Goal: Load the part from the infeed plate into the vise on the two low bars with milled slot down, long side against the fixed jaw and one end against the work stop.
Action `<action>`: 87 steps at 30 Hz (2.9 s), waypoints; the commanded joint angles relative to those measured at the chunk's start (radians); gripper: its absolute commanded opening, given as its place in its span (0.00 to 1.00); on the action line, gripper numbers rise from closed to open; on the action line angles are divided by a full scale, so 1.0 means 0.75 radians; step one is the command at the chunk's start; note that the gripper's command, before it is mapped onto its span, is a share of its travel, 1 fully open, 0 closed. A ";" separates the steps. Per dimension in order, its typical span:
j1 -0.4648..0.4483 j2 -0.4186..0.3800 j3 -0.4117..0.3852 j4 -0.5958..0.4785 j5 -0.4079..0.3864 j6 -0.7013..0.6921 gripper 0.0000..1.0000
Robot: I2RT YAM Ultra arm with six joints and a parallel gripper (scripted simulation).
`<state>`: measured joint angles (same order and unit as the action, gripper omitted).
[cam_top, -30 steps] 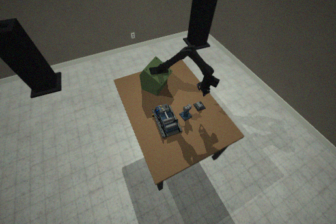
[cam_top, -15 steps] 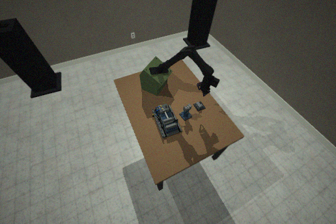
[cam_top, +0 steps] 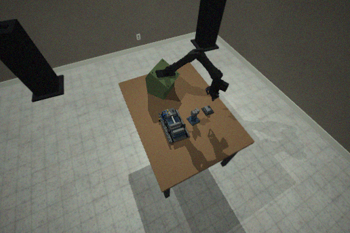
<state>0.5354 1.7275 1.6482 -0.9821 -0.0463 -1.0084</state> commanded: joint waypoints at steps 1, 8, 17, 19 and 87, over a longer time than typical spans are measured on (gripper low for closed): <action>0.014 -0.004 -0.036 0.037 -0.002 0.002 0.81; 0.011 0.028 -0.059 0.078 -0.001 0.006 0.81; 0.013 0.054 -0.094 0.155 0.001 0.011 0.81; 0.013 0.054 -0.094 0.155 0.001 0.011 0.81; 0.035 0.503 -0.091 0.644 0.006 0.027 0.81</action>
<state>0.5541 2.1109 1.5375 -0.5110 -0.0349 -0.9936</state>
